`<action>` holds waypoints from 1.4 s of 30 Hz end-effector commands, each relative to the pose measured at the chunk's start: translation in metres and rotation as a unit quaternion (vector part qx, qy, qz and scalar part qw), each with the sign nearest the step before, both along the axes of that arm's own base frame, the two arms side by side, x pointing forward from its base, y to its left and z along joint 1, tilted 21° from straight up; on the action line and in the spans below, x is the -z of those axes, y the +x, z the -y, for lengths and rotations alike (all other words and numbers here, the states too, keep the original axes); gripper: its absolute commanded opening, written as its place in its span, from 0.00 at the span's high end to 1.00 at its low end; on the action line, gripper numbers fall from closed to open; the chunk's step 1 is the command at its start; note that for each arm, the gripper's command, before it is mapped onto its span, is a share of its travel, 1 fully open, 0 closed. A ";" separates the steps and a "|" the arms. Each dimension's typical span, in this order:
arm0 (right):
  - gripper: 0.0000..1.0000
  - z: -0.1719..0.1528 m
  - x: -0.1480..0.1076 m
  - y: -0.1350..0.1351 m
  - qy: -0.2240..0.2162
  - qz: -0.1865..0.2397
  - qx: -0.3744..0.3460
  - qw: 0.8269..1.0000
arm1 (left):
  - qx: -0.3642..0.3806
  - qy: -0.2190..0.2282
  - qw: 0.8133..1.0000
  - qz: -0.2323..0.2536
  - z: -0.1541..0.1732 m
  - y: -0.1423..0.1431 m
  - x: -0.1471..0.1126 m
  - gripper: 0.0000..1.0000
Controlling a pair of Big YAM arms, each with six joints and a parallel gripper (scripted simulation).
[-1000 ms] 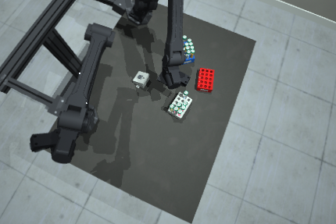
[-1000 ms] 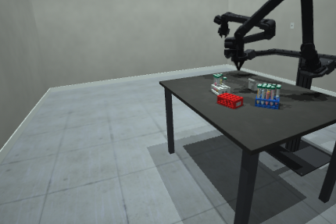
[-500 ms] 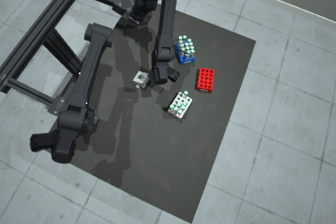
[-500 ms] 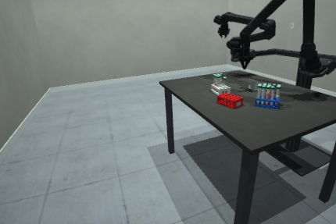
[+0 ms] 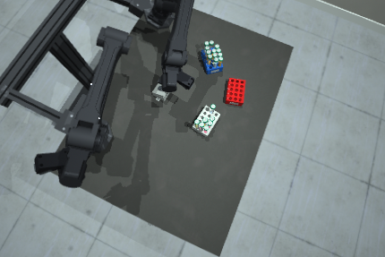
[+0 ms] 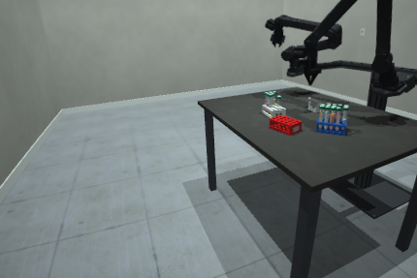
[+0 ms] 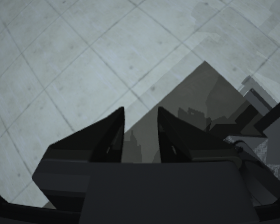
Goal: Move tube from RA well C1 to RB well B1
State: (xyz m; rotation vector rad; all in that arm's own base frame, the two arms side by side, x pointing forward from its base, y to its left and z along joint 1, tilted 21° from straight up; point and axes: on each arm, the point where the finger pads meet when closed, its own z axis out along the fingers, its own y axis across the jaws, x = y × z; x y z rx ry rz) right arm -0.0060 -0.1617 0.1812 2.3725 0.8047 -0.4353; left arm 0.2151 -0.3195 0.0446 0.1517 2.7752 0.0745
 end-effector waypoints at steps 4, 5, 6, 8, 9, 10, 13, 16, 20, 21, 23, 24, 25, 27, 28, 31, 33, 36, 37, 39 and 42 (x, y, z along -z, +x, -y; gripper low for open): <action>0.70 0.002 -0.016 0.001 -0.016 0.004 0.000 1.000 | -0.007 -0.017 1.000 0.008 0.006 -0.023 0.001 1.00; 0.70 0.002 -0.016 0.001 -0.016 0.004 0.000 1.000 | -0.007 -0.017 1.000 0.008 0.006 -0.023 0.001 1.00; 0.70 0.002 -0.016 0.001 -0.016 0.004 0.000 1.000 | -0.007 -0.015 1.000 0.007 0.005 -0.026 0.002 1.00; 0.70 0.002 -0.016 0.001 -0.016 0.004 0.000 1.000 | -0.007 -0.017 1.000 0.007 0.006 -0.033 0.005 1.00; 0.70 0.002 -0.016 0.001 -0.016 0.004 0.000 1.000 | -0.007 -0.015 1.000 0.006 0.005 -0.037 0.007 1.00; 0.70 0.002 -0.016 0.001 -0.016 0.004 0.000 1.000 | -0.007 -0.013 1.000 0.006 0.004 -0.041 0.010 1.00; 0.70 0.002 -0.016 0.001 -0.016 0.004 0.000 1.000 | -0.007 -0.008 1.000 0.004 0.003 -0.053 0.019 1.00; 0.70 0.002 -0.016 0.001 -0.016 0.004 0.000 1.000 | -0.007 -0.003 1.000 0.002 0.002 -0.065 0.027 1.00; 0.70 0.002 -0.016 0.001 -0.016 0.004 0.000 1.000 | -0.007 -0.004 1.000 0.003 0.002 -0.080 0.033 1.00; 0.70 0.002 -0.016 0.001 -0.016 0.004 0.000 1.000 | -0.007 -0.004 1.000 0.003 0.002 -0.080 0.033 1.00; 0.70 0.002 -0.016 0.001 -0.016 0.004 0.000 1.000 | -0.007 -0.001 1.000 0.002 0.001 -0.083 0.035 1.00; 0.70 0.002 -0.016 0.001 -0.016 0.004 0.000 1.000 | -0.012 -0.003 1.000 0.002 0.000 -0.079 0.035 1.00; 0.70 0.002 -0.016 0.001 -0.016 0.004 0.000 1.000 | -0.021 -0.006 1.000 0.003 0.000 -0.072 0.034 1.00; 0.70 0.002 -0.016 0.001 -0.016 0.004 0.000 1.000 | -0.021 -0.005 1.000 0.002 0.000 -0.071 0.034 1.00; 0.70 0.002 -0.016 0.001 -0.016 0.004 0.000 1.000 | -0.021 -0.004 1.000 0.002 -0.002 -0.070 0.034 1.00; 0.70 0.002 -0.016 0.001 -0.016 0.004 0.000 1.000 | -0.010 -0.001 1.000 0.002 -0.001 -0.068 0.034 1.00; 0.70 0.002 -0.016 0.001 -0.016 0.004 0.000 1.000 | -0.010 0.000 1.000 0.001 -0.002 -0.067 0.033 1.00; 0.70 0.002 -0.016 0.001 -0.016 0.004 0.000 1.000 | -0.010 -0.002 1.000 0.002 -0.001 -0.065 0.033 1.00; 0.70 0.002 -0.016 0.001 -0.016 0.004 0.000 1.000 | -0.010 -0.001 1.000 0.001 -0.001 -0.065 0.032 1.00; 0.70 0.002 -0.016 0.001 -0.016 0.004 0.000 1.000 | -0.010 -0.001 1.000 0.001 -0.001 -0.065 0.032 1.00; 0.70 0.002 -0.016 0.001 -0.016 0.004 0.000 1.000 | -0.010 -0.003 1.000 0.002 0.001 -0.064 0.031 1.00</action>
